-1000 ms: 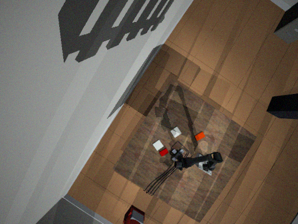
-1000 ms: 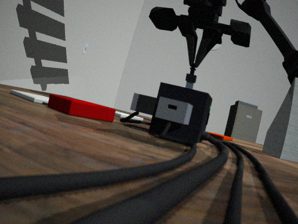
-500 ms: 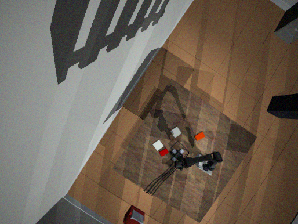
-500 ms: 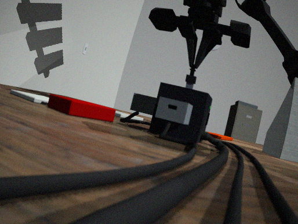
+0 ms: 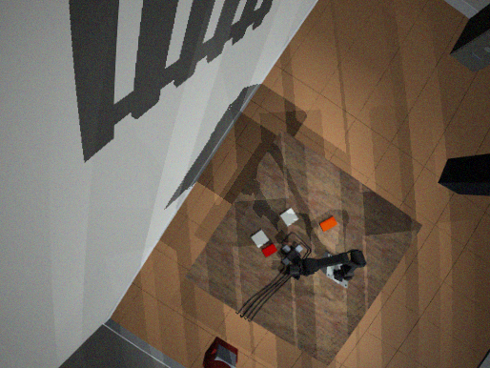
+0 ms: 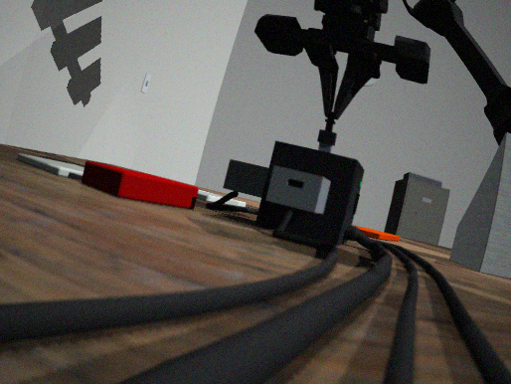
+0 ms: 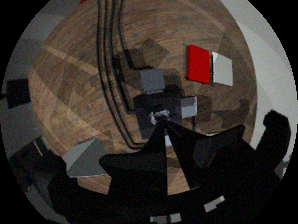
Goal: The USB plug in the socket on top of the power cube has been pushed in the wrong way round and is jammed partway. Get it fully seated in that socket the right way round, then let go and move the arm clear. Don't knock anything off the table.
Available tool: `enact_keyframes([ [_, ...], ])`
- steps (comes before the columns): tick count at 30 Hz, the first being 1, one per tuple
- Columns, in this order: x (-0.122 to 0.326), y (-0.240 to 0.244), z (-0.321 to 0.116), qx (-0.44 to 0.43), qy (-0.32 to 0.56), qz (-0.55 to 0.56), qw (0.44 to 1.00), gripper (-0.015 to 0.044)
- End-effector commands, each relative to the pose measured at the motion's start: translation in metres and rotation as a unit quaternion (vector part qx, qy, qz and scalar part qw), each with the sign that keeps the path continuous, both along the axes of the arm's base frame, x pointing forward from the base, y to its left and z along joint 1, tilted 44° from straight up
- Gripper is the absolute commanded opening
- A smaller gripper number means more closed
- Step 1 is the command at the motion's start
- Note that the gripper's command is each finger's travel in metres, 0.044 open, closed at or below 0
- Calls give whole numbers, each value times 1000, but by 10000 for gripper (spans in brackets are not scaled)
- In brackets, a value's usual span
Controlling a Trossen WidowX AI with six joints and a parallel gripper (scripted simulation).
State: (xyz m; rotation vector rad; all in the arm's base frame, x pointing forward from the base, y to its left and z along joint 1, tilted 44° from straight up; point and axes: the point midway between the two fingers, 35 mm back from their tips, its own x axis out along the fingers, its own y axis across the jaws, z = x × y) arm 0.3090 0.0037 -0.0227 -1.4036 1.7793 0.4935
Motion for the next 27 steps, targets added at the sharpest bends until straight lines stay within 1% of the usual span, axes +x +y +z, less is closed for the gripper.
enact_keyframes([
  [1, 0, 0, -1, 0, 1, 2, 1000, 0],
  [27, -1, -2, -3, 0, 1, 2, 1000, 0],
])
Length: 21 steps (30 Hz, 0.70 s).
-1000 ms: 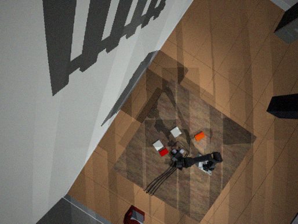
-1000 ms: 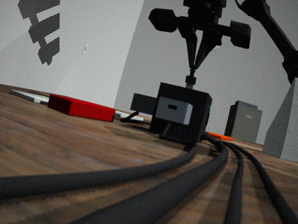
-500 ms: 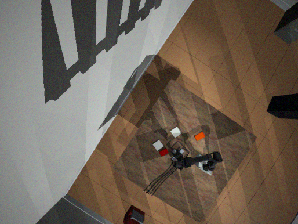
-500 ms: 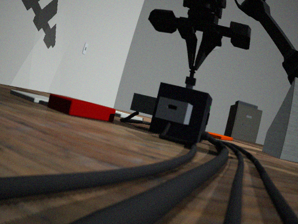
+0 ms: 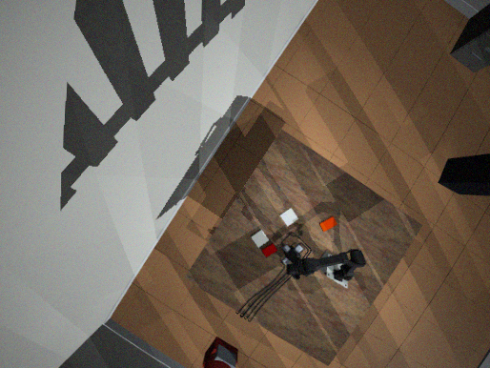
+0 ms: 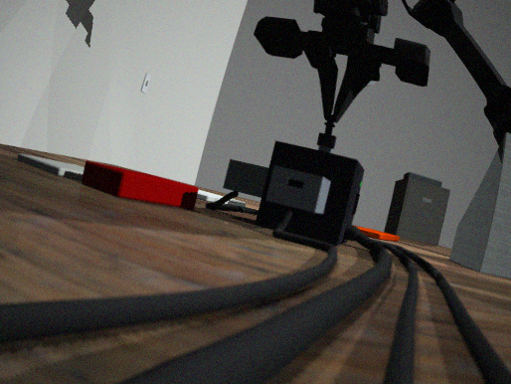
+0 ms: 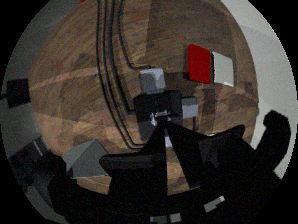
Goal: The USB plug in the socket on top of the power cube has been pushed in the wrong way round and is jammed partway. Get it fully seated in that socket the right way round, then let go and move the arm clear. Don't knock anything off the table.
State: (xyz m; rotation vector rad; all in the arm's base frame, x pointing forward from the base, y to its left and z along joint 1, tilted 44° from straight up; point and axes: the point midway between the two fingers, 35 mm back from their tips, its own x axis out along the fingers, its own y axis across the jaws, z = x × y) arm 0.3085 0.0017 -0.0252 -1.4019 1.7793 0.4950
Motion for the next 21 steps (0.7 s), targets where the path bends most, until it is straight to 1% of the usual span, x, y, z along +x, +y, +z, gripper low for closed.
enact_keyframes([
  [1, 0, 0, -1, -1, 1, 2, 1000, 0],
  [21, 0, -2, -2, -1, 1, 2, 1000, 0],
])
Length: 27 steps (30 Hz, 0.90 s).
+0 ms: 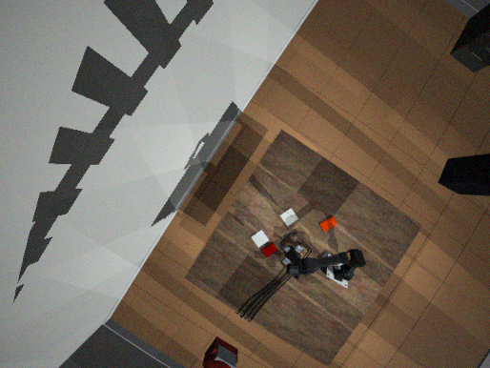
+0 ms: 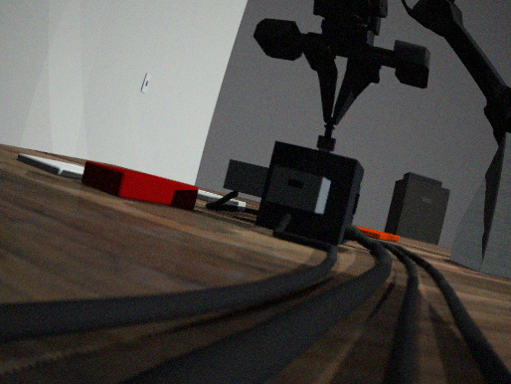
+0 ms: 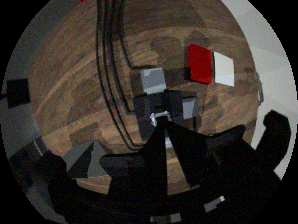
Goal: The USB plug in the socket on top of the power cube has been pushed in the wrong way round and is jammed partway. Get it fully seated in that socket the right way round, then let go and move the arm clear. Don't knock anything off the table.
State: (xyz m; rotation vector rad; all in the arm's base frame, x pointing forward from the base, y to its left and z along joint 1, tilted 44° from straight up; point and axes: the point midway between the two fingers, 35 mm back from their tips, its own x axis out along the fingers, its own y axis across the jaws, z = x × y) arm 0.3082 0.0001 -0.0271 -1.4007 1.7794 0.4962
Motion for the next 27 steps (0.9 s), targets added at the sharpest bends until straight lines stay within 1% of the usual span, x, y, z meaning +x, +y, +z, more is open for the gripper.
enact_keyframes([
  [1, 0, -1, 0, -1, 1, 2, 1000, 0],
  [27, 0, -3, -3, -1, 1, 2, 1000, 0],
])
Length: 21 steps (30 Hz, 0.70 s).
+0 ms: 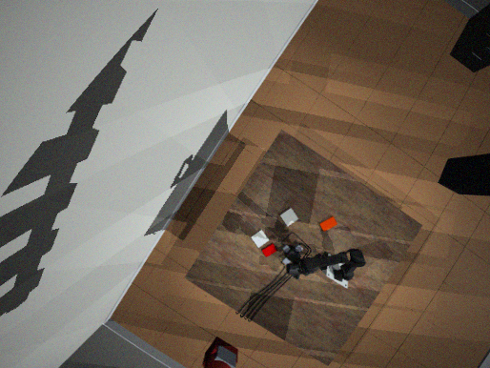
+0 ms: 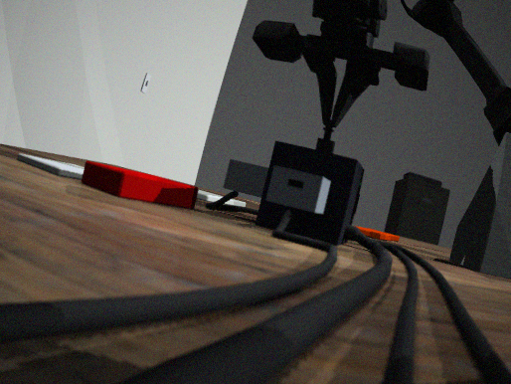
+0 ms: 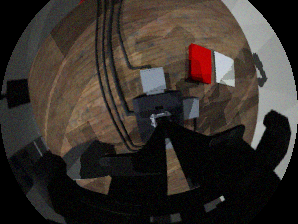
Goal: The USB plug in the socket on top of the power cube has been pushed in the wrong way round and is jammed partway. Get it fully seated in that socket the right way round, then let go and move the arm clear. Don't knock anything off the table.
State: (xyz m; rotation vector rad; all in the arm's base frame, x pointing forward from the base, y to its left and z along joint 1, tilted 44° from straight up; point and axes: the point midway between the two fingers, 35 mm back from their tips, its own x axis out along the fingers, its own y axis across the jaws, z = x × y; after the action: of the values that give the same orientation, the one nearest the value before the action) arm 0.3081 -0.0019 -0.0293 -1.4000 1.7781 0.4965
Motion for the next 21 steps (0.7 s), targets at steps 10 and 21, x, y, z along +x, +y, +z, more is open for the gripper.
enact_keyframes([
  [10, -1, -2, -1, -2, 1, 2, 1000, 0],
  [21, -1, -3, -2, -2, 1, 2, 1000, 0],
])
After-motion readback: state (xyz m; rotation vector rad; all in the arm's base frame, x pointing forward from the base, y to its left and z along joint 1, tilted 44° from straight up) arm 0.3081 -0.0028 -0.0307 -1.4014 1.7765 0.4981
